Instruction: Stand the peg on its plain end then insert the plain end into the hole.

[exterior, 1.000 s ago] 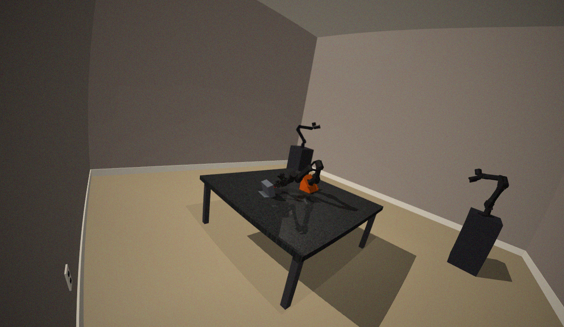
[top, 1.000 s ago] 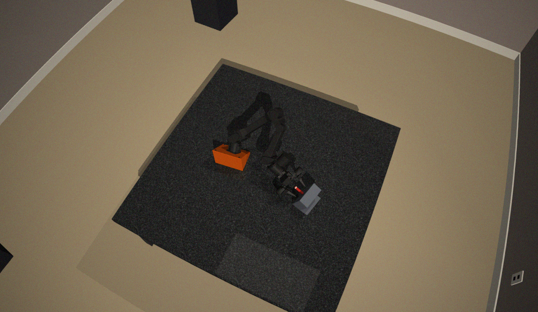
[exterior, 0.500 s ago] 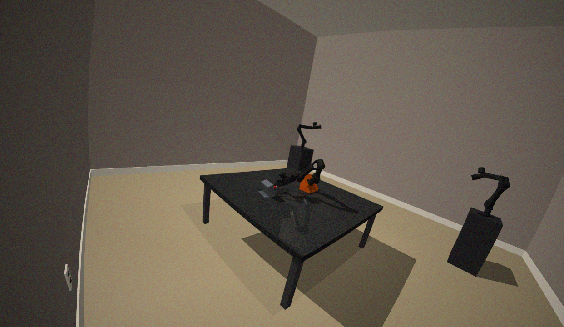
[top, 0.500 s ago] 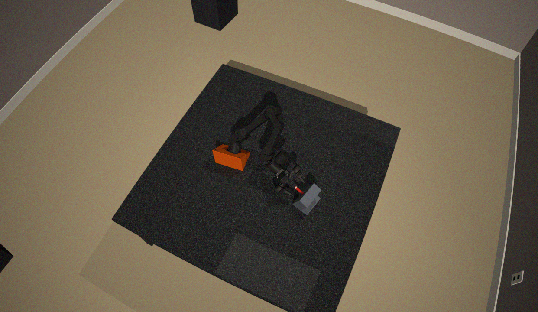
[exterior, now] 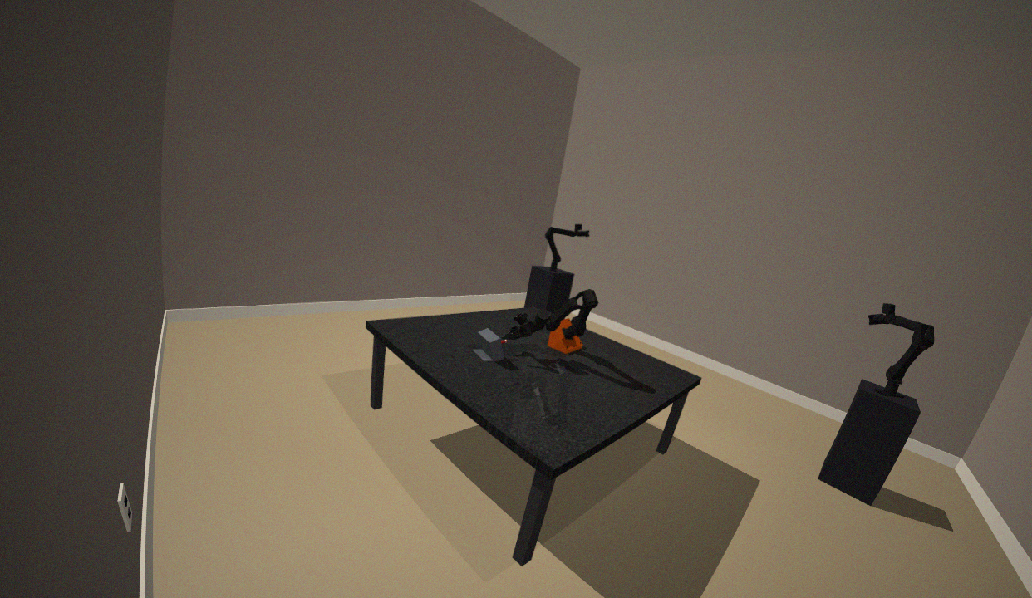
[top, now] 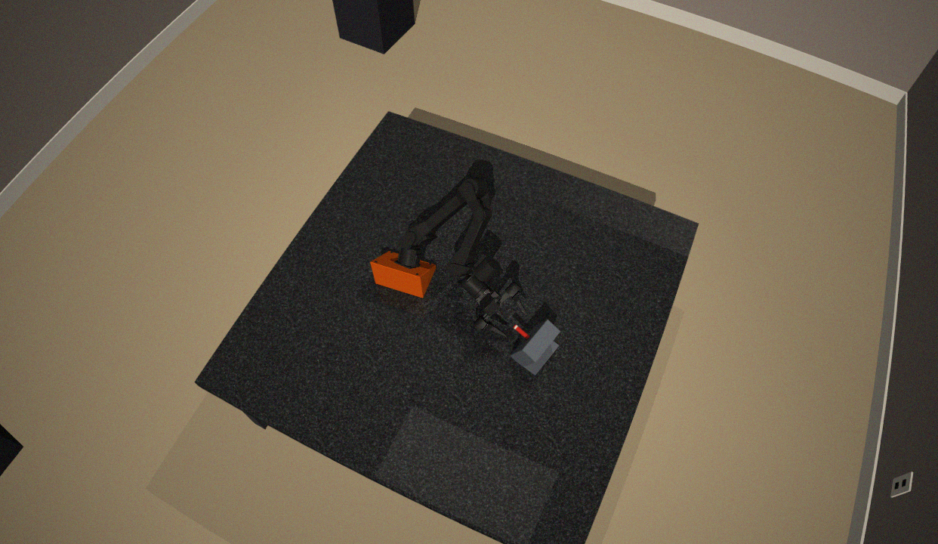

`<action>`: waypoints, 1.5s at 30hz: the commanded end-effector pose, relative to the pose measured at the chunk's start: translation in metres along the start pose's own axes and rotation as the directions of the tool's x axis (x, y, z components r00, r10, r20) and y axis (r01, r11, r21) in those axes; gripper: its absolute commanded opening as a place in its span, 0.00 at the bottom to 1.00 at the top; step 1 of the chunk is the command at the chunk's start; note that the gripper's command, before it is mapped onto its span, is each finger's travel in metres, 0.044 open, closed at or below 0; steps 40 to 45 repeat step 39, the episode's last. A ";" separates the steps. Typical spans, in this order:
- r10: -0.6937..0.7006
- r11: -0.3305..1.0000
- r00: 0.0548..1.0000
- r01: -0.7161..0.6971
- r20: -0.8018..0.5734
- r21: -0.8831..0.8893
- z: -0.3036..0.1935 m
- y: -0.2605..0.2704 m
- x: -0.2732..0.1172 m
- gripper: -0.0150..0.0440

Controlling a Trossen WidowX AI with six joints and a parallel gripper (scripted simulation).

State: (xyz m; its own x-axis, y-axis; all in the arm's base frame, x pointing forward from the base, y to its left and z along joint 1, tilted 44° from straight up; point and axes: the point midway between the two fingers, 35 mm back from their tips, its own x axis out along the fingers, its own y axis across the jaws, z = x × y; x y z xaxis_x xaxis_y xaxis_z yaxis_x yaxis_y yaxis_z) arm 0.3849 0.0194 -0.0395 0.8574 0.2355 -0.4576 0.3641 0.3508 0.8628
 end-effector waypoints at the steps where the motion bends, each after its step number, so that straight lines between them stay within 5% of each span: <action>1: -0.004 1.000 1.000 0.004 -0.007 -0.004 -0.001 -0.001 -0.006 1.00; 45: -0.007 1.000 1.000 0.007 -0.005 0.000 0.005 0.003 -0.047 1.00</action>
